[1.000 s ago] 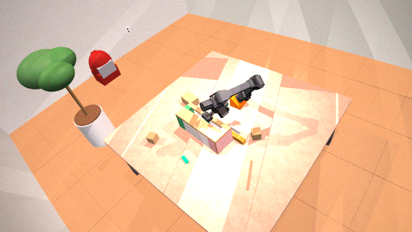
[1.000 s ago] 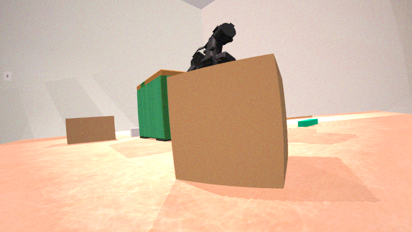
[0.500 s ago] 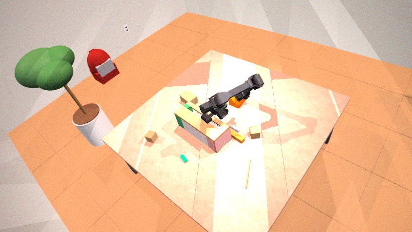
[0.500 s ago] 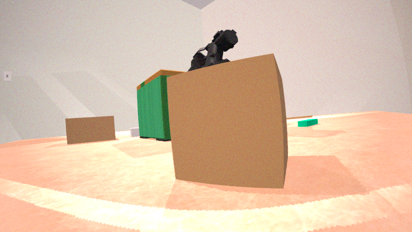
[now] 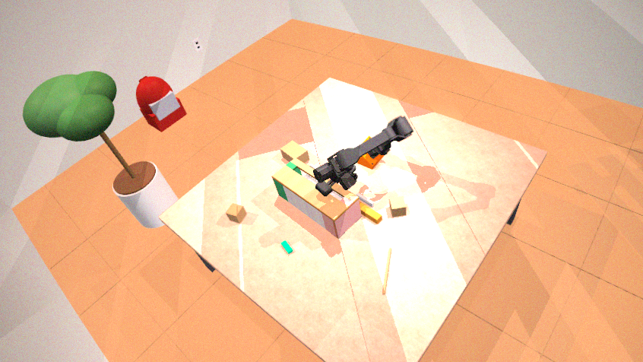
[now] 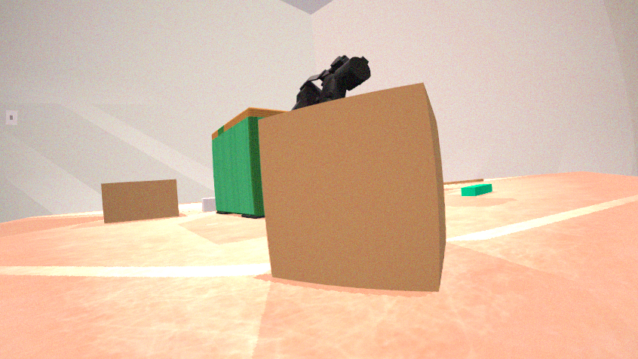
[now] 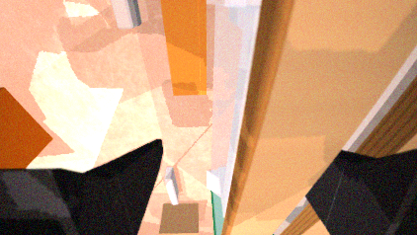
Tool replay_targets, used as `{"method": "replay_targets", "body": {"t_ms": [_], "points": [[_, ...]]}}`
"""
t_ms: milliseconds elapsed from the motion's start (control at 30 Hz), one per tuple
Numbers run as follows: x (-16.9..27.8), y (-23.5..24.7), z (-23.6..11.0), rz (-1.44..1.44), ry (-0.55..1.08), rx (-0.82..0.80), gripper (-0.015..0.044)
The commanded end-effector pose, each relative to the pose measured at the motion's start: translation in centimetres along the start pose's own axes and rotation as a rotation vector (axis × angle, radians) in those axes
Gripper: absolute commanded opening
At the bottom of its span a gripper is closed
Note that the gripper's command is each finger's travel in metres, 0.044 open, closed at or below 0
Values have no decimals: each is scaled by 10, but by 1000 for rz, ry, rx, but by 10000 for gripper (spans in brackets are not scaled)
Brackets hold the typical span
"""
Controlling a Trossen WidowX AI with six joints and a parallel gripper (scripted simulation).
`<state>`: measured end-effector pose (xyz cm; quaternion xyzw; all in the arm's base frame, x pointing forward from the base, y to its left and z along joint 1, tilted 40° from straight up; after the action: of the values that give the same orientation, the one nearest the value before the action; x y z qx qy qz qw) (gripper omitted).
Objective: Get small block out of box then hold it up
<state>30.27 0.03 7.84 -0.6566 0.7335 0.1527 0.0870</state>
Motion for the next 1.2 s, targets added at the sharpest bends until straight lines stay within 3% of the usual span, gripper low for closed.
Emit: {"method": "replay_targets", "body": {"t_ms": [0,1167], "points": [[0,-1,-1,-1,0,2,400],[81,-13,29,1,4,1,400]]}}
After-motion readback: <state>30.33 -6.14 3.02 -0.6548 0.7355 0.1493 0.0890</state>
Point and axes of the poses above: the point midway between the two fingers, 35 mm back from their tips, its own z axis out along the fingers, its own y axis across the jaws, x = y × z, the point moved 2 cm from there along -z, back along the fingers, and after that the axes turned 9 degrees about z, right-handed, at the moved point
